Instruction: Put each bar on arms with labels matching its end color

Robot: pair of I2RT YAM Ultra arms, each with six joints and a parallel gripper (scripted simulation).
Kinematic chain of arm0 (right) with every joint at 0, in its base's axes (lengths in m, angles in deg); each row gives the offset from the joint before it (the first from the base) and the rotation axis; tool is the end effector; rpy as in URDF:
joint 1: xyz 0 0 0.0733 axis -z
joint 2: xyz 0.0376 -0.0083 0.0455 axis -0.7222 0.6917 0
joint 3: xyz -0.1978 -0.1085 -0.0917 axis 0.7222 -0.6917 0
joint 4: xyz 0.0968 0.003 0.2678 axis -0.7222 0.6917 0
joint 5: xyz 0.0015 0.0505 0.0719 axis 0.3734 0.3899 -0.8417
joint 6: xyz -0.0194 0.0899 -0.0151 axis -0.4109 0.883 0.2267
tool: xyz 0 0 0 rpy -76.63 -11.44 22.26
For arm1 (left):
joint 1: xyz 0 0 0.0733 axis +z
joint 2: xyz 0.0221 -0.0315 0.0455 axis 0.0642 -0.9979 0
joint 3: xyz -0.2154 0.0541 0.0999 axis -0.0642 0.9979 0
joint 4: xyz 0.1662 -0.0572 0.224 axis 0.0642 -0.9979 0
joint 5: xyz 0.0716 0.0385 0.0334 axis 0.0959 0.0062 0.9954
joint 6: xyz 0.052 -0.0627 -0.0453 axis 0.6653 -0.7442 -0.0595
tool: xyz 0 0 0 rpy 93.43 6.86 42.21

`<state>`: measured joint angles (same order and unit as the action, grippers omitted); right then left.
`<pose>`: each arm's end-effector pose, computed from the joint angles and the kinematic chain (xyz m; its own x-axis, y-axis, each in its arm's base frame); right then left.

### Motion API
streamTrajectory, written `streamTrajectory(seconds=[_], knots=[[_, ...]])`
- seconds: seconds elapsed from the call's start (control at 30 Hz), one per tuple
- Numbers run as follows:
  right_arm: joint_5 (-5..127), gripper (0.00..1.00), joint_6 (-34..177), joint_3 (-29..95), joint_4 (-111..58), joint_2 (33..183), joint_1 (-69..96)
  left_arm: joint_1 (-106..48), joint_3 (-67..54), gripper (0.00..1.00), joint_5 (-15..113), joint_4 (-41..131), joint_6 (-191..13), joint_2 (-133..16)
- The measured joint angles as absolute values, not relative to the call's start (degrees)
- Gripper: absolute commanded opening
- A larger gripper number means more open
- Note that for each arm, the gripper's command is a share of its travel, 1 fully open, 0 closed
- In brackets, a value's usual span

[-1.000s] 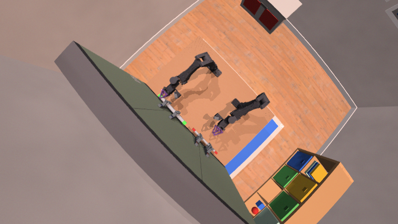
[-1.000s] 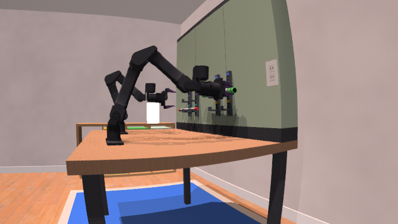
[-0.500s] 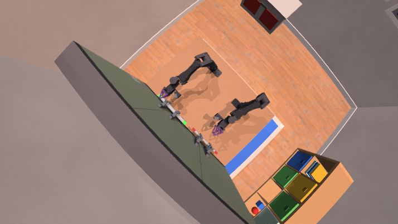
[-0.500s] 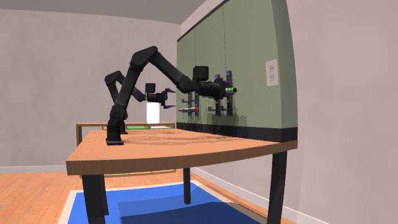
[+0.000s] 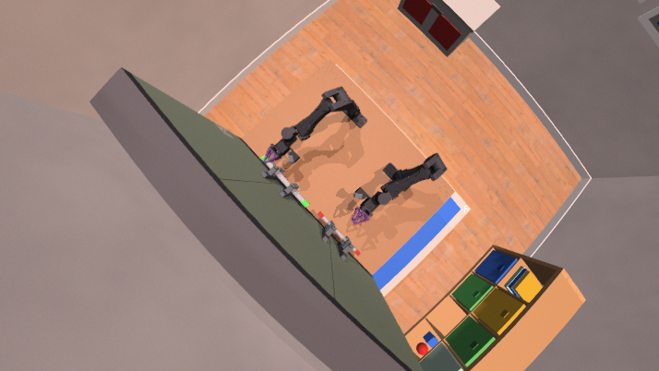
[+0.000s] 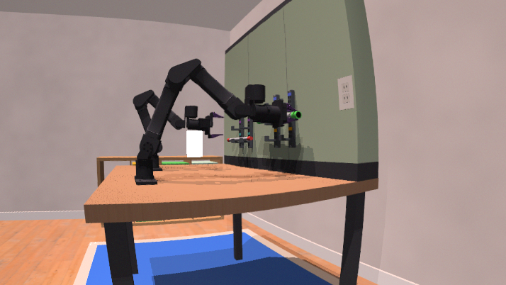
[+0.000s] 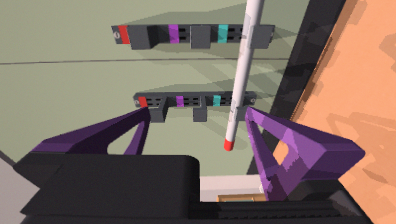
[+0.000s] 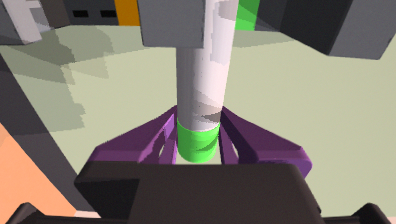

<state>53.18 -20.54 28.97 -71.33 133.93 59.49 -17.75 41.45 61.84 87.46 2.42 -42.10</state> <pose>0.4876 -0.0959 0.1987 -0.0214 -0.9992 0.0329 -0.0171 -0.0326 -0.9993 0.3180 -0.0634 0.1943 0.0694 0.9976 0.0029 0.0272 -0.0048 0.9996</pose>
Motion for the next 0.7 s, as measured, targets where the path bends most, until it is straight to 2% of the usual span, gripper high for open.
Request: streamTrajectory(seconds=[0.7], knots=[[53.22,0.0,-20.41,28.38,-72.88,134.11,59.49,-17.75,41.45,1.0,61.84,87.46,2.42,-42.1]])
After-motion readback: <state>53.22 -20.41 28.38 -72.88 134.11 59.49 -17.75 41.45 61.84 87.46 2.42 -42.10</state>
